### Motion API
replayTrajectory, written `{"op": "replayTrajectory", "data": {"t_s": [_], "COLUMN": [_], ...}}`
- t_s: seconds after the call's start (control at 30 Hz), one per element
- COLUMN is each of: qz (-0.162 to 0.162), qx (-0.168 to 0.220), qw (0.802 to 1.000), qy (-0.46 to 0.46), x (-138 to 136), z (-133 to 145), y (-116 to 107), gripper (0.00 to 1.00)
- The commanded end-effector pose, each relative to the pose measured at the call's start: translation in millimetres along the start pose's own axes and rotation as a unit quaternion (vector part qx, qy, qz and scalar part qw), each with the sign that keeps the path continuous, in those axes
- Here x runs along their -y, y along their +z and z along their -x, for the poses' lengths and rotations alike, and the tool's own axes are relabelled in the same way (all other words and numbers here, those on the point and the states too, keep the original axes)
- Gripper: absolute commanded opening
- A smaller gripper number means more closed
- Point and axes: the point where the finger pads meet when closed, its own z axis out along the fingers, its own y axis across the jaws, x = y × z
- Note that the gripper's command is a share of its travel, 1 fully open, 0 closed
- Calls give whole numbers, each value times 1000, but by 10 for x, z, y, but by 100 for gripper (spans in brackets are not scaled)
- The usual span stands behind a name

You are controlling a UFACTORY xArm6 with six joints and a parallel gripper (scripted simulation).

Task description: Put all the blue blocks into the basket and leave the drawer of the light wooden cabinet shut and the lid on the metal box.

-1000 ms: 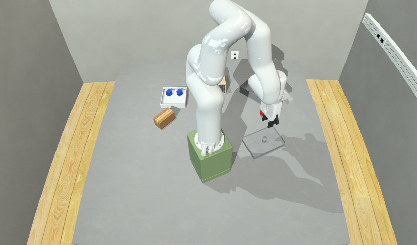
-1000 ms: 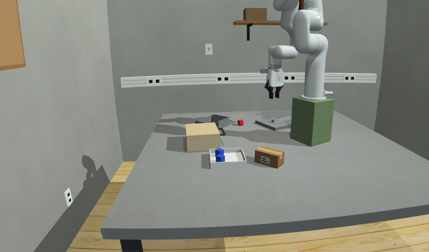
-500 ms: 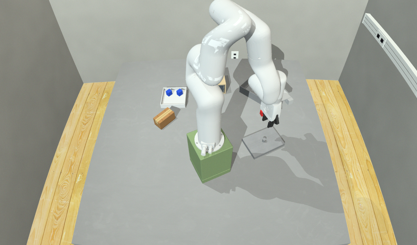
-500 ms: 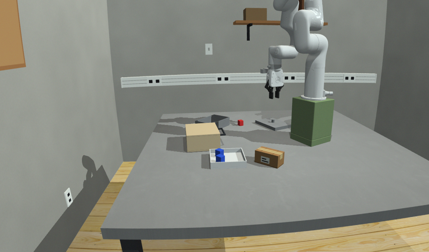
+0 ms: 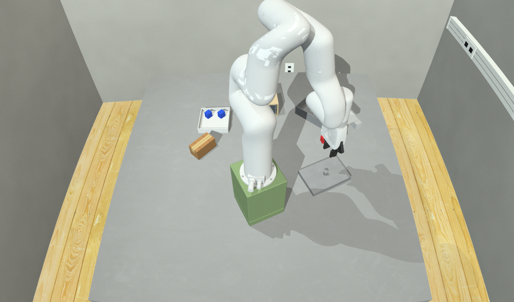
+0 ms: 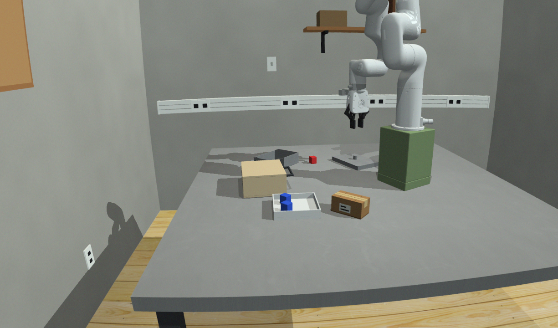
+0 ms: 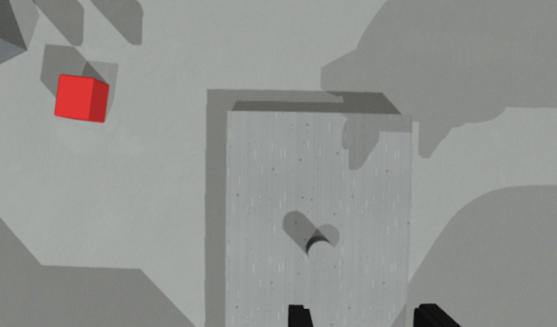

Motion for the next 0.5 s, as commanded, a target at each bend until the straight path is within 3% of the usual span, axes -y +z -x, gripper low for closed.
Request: {"op": "replayTrajectory", "data": {"t_s": [0.0, 0.47], "qz": [0, 0], "qx": [-2, -1], "qw": [1000, 1000], "qy": [0, 0], "x": [0, -1], "z": [-13, -14], "y": [-7, 77], "gripper": [44, 44]}}
